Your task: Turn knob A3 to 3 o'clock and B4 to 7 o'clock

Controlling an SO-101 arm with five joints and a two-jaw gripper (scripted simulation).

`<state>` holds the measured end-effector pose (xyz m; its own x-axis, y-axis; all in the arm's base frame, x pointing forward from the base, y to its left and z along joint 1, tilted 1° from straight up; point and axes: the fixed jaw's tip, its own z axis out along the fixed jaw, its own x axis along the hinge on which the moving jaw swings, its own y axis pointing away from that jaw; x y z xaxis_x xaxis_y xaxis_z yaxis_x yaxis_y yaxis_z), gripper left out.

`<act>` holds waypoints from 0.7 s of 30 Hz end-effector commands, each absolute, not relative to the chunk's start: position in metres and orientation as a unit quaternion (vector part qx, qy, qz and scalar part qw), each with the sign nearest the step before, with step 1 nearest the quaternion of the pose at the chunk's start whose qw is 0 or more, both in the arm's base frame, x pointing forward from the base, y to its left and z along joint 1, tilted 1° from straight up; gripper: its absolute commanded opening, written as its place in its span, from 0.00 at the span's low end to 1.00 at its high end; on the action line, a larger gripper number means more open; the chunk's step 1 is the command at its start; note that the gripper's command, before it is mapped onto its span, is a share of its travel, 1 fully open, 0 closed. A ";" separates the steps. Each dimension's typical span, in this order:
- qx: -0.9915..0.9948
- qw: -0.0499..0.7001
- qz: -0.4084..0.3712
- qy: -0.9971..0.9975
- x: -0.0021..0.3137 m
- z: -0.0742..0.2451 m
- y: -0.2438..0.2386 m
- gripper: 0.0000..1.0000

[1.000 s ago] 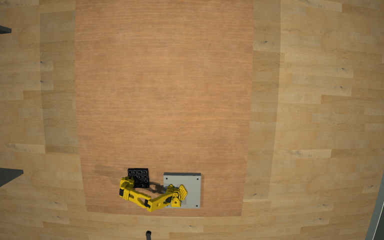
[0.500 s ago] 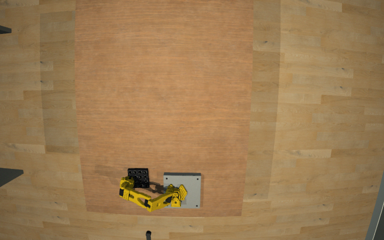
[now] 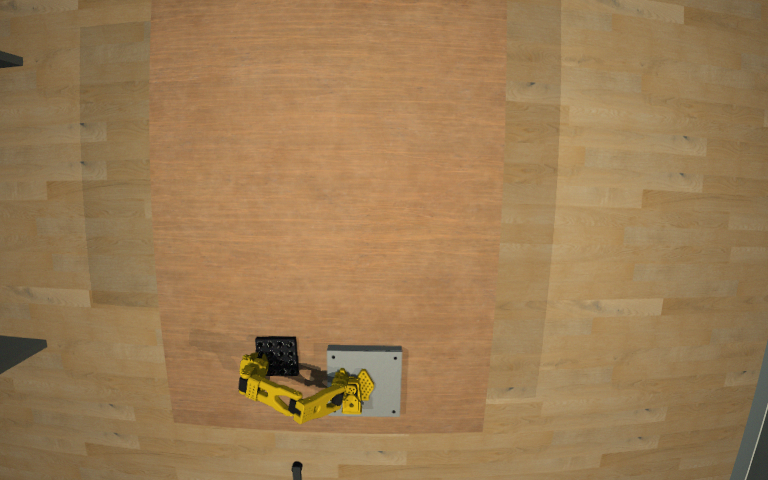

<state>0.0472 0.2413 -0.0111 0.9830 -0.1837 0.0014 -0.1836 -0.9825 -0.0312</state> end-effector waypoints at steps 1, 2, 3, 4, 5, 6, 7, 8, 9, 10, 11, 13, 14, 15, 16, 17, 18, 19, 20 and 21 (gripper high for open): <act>-0.995 0.002 0.000 0.100 0.049 -0.015 0.237 0.01; -0.995 0.002 0.000 0.100 0.049 -0.015 0.237 0.01; -0.995 0.002 0.000 0.100 0.049 -0.015 0.237 0.01; -0.995 0.002 0.000 0.100 0.049 -0.015 0.237 0.02; -0.995 0.002 0.000 0.100 0.049 -0.015 0.237 0.02; -0.995 0.002 0.000 0.100 0.049 -0.015 0.237 0.02; -0.995 0.002 0.000 0.100 0.049 -0.015 0.237 0.02; -0.995 0.002 0.000 0.100 0.049 -0.015 0.237 0.03; -0.995 0.002 0.000 0.100 0.049 -0.015 0.236 0.03; -0.995 0.002 0.000 0.100 0.049 -0.015 0.236 0.04; -0.995 0.002 0.000 0.100 0.049 -0.015 0.236 0.04; -0.995 0.002 0.000 0.100 0.049 -0.015 0.236 0.05; -0.995 0.002 0.000 0.100 0.049 -0.015 0.236 0.05; -0.995 0.002 0.000 0.100 0.049 -0.015 0.236 0.05; -0.995 0.002 0.000 0.100 0.049 -0.015 0.236 0.05; -0.995 0.002 0.000 0.100 0.049 -0.015 0.236 0.06; -0.995 0.002 0.000 0.100 0.049 -0.015 0.236 0.06; -0.995 0.002 0.000 0.100 0.049 -0.015 0.236 0.07; -0.995 0.002 0.000 0.100 0.049 -0.015 0.236 0.07; -0.995 0.002 0.000 0.100 0.049 -0.015 0.235 0.07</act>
<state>0.0476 0.2412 -0.0110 0.9827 -0.1852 0.0015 -0.1850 -0.9822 -0.0314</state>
